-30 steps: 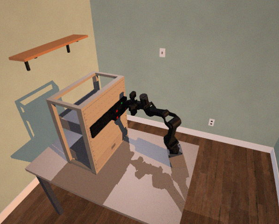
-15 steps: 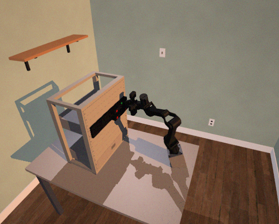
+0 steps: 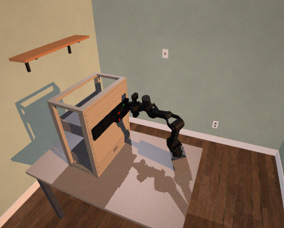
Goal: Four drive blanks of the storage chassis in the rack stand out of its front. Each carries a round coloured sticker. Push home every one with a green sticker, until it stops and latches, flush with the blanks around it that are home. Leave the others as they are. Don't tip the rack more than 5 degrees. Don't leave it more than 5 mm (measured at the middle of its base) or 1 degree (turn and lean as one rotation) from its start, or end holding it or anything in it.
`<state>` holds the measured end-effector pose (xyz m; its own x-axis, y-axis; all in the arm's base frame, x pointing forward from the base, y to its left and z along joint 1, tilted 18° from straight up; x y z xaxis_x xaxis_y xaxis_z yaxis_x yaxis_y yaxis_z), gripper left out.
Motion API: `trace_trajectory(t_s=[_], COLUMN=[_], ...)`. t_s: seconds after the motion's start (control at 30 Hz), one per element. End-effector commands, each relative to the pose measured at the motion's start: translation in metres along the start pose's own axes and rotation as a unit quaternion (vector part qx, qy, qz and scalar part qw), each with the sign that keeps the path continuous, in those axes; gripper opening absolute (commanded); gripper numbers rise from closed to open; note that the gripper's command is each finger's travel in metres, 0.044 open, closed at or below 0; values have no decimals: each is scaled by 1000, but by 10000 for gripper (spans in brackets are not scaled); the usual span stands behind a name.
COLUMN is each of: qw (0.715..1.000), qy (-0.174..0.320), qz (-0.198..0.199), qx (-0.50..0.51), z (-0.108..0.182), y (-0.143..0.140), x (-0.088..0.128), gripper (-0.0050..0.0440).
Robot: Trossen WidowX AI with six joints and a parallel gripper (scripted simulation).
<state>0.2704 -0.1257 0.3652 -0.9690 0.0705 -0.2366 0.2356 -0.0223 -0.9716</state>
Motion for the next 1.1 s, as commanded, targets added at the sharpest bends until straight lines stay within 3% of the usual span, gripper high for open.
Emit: trace_trajectory(t_s=[0.0,1.07], qw=[1000,1000], qy=[0,0], qz=[18,18], qx=[11,11], z=[-1,-2], y=[-15,-18], x=[-1,-4], gripper=[0,0])
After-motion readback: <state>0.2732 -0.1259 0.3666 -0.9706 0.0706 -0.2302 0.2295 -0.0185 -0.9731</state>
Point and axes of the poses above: the point midway between the two fingers, 35 mm back from their tips, its own x axis back along the fingers, its own y axis across the jaws, z = x × y, the point moved 5 cm from there along x, back along the fingers, and after that the axes turned 10 degrees about x, right-handed, at the moved point
